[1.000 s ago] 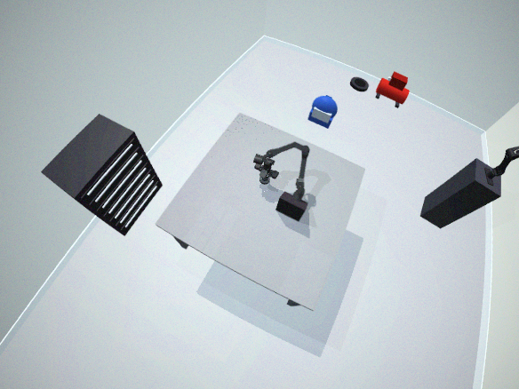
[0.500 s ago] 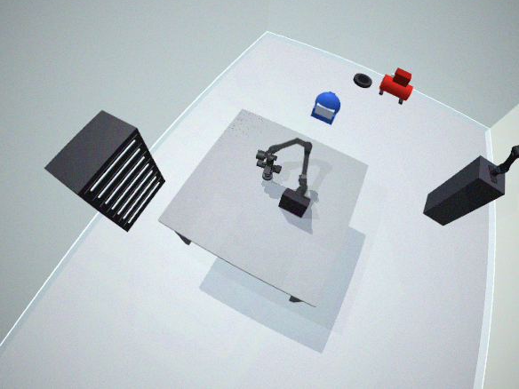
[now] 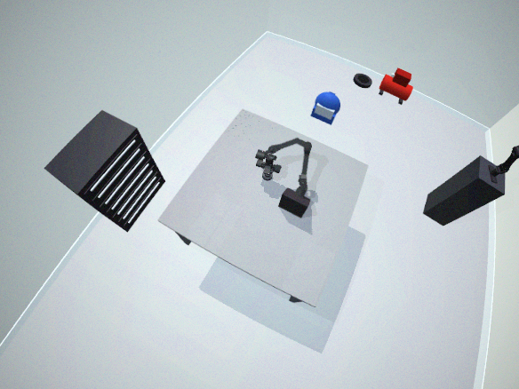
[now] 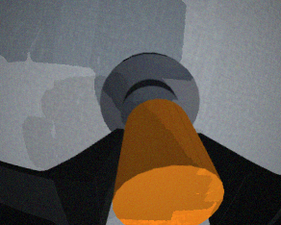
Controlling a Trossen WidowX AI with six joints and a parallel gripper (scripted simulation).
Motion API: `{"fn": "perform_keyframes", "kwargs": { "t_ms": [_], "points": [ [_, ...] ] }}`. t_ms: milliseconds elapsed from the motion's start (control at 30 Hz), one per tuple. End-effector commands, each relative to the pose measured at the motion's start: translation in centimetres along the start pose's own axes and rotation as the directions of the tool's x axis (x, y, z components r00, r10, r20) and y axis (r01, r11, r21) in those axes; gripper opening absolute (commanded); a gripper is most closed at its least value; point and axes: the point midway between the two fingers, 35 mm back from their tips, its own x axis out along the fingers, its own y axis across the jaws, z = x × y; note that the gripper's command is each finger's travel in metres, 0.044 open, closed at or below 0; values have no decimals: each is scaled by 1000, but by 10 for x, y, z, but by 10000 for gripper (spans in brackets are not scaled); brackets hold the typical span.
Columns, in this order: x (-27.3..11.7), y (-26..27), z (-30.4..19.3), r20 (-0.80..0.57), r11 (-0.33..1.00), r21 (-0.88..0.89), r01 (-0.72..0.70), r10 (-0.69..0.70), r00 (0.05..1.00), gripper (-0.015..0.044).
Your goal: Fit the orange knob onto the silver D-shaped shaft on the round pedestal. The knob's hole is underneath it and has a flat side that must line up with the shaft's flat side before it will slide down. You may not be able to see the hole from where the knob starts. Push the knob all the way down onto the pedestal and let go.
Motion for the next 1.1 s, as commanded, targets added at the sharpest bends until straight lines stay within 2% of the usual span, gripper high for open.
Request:
{"fn": "perform_keyframes", "kwargs": {
  "t_ms": [0, 133, 333, 1067],
  "points": [
    [-3, -1, 0, -2, 1000, -1, 3, -3, 1000, 0],
    [-4, 0, 0, -2, 1000, -26, 3, -3, 1000, 0],
    [-2, 2, 0, -2, 978, -206, 2, -3, 1000, 0],
    [1, 3, 2, -2, 978, -209, 2, -3, 1000, 0]
  ]
}}
